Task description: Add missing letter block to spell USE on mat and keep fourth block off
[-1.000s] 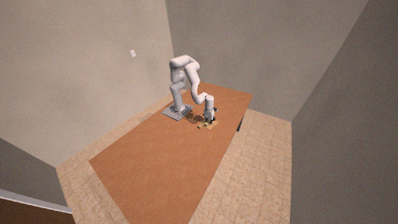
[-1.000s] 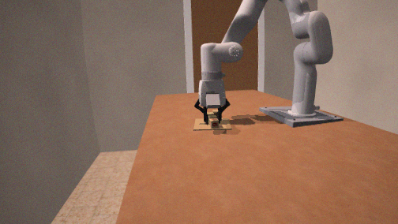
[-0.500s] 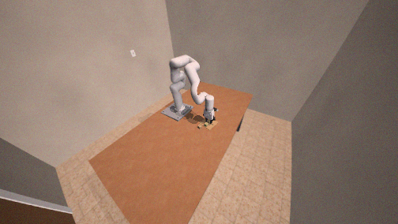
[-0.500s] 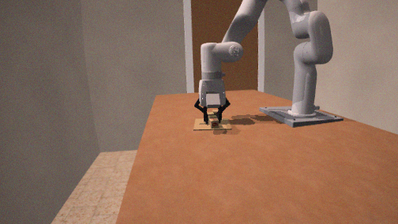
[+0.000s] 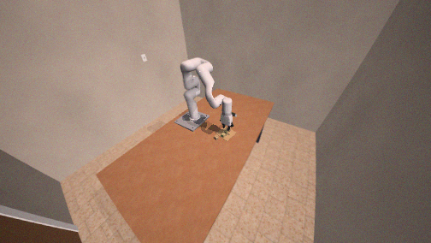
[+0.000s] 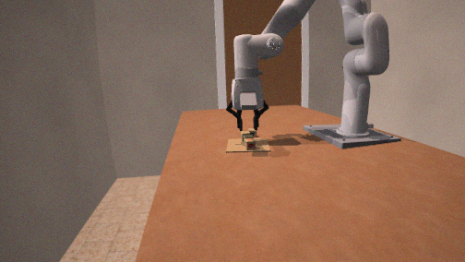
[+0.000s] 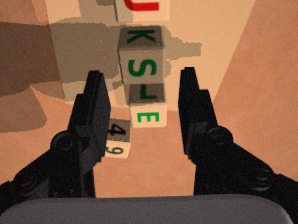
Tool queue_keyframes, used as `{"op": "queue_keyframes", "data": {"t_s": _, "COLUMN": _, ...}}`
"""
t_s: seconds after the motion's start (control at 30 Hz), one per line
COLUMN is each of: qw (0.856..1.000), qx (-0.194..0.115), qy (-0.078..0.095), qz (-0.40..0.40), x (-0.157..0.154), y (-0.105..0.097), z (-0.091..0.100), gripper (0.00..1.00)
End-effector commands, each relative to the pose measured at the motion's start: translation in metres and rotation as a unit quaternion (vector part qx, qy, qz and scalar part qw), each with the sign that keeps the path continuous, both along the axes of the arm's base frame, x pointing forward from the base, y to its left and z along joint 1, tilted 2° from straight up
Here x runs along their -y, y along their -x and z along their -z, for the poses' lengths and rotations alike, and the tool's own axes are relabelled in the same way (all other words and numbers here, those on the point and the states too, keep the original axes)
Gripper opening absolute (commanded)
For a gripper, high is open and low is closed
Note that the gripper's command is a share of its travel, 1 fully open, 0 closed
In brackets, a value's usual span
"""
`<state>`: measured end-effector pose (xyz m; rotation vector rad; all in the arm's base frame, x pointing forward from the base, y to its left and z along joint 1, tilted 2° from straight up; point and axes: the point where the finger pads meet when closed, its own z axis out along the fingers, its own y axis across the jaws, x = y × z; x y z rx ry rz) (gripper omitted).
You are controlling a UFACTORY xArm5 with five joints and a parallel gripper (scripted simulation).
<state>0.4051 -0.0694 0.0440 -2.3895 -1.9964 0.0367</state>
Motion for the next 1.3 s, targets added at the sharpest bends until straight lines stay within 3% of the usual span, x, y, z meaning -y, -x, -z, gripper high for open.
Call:
{"op": "queue_keyframes", "data": {"t_s": 0.0, "qw": 1.000, "qx": 0.001, "qy": 0.000, "qz": 0.000, "x": 0.000, "y": -0.001, "z": -0.023, "gripper": 0.47}}
{"op": "queue_keyframes", "data": {"t_s": 0.13, "qw": 1.000, "qx": 0.001, "qy": 0.000, "qz": 0.000, "x": 0.000, "y": -0.002, "z": -0.037, "gripper": 0.47}}
{"op": "queue_keyframes", "data": {"t_s": 0.4, "qw": 1.000, "qx": 0.001, "qy": 0.000, "qz": 0.000, "x": 0.000, "y": -0.002, "z": -0.042, "gripper": 0.47}}
{"op": "queue_keyframes", "data": {"t_s": 0.43, "qw": 1.000, "qx": 0.001, "qy": 0.000, "qz": 0.000, "x": 0.000, "y": -0.002, "z": -0.042, "gripper": 1.00}}
{"op": "queue_keyframes", "data": {"t_s": 1.27, "qw": 1.000, "qx": 0.001, "qy": 0.000, "qz": 0.000, "x": 0.000, "y": -0.002, "z": -0.047, "gripper": 1.00}}
